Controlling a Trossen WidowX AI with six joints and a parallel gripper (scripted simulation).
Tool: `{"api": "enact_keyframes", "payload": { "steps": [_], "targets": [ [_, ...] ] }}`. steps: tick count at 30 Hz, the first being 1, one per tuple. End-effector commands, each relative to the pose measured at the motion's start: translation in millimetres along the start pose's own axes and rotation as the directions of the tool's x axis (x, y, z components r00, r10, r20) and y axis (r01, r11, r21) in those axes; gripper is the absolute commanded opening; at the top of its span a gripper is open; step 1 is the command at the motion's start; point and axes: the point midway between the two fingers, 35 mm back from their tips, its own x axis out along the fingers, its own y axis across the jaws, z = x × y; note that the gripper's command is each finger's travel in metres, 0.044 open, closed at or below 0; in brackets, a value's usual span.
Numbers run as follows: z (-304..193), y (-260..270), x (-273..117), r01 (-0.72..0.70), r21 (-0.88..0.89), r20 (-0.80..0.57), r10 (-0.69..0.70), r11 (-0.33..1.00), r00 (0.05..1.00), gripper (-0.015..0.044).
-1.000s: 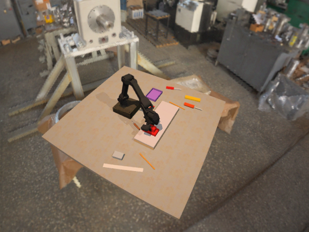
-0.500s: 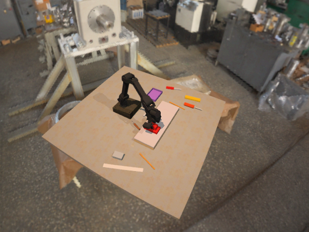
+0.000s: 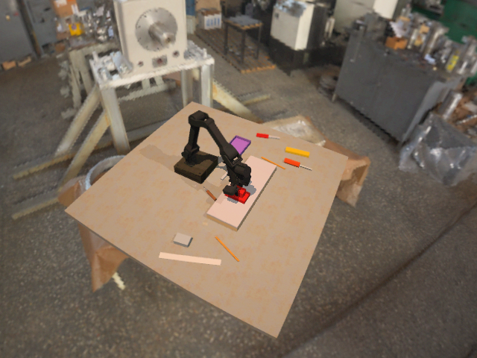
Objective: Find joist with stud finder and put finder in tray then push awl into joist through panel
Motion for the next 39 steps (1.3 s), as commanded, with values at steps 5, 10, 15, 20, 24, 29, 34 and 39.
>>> {"api": "enact_keyframes", "payload": {
  "steps": [5, 10, 15, 20, 24, 29, 34, 39],
  "targets": [
    [-2.1, 17.5, -0.1, -0.002, -0.001, -0.002, 0.002, 1.000, 1.000, 0.0000],
    [-2.1, 26.3, -0.1, -0.002, -0.001, -0.002, 0.002, 1.000, 1.000, 0.0000],
    [-2.1, 35.1, -0.1, -0.003, -0.001, -0.002, 0.003, 1.000, 1.000, 0.0000],
    [-2.2, 43.9, -0.1, -0.004, 0.000, -0.002, 0.004, 1.000, 1.000, 0.0000],
    [-2.2, 50.9, -0.1, -0.004, 0.000, -0.002, 0.004, 1.000, 1.000, 0.0000],
    [-2.2, 59.7, -0.2, -0.005, 0.000, -0.002, 0.005, 1.000, 1.000, 0.0000],
    [-2.2, 68.5, -0.2, -0.006, 0.000, -0.002, 0.006, 1.000, 1.000, 0.0000],
    [-2.2, 77.3, -0.3, -0.007, 0.000, -0.002, 0.007, 1.000, 1.000, 0.0000]
  ]
}}
